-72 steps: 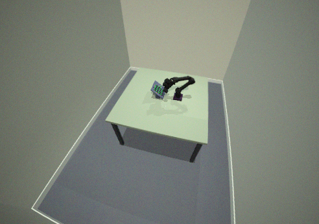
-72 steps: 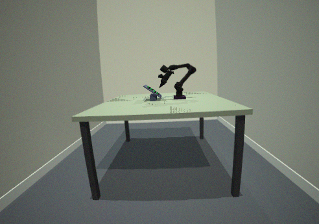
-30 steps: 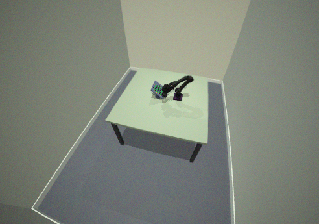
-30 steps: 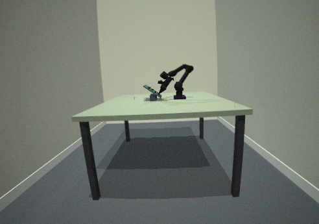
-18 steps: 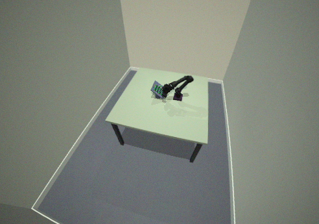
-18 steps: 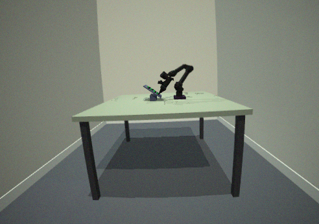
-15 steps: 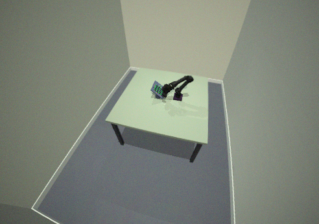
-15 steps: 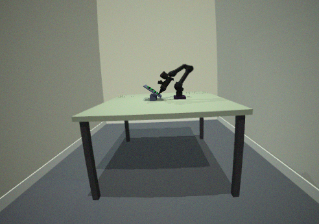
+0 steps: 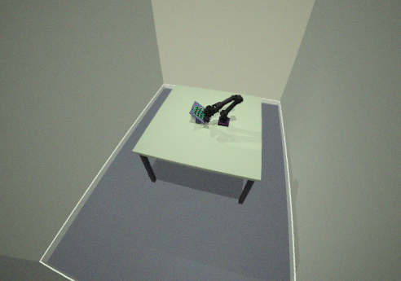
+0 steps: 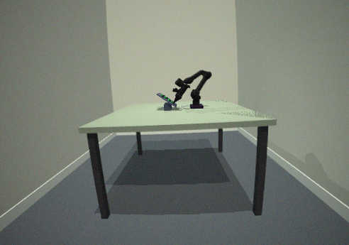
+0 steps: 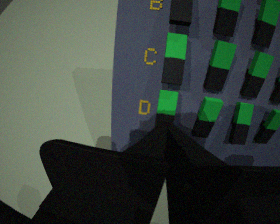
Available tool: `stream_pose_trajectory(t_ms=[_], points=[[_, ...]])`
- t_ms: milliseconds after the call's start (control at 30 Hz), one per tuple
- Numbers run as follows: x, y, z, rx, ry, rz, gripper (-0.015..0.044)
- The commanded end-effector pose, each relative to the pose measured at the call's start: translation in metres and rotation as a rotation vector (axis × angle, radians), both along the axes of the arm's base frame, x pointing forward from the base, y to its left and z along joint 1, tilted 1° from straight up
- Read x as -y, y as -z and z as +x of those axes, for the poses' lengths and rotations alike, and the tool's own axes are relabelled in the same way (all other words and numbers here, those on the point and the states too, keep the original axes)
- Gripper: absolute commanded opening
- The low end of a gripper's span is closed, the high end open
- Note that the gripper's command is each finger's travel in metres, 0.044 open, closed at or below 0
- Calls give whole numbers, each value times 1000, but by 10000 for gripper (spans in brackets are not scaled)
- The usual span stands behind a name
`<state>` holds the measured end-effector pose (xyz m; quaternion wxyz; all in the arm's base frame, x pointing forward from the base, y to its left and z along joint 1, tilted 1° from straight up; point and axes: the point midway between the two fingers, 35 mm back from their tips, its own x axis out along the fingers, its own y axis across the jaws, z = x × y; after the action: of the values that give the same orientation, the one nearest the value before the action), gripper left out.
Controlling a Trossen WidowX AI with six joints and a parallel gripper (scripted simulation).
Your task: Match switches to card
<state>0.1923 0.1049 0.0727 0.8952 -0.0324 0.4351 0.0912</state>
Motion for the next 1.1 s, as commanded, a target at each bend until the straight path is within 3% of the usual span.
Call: stream_pose_trajectory(t_ms=[0, 1067], points=[[-1, 1, 0, -1, -5, 1, 0], [-1, -3, -2, -4, -1, 0, 0]])
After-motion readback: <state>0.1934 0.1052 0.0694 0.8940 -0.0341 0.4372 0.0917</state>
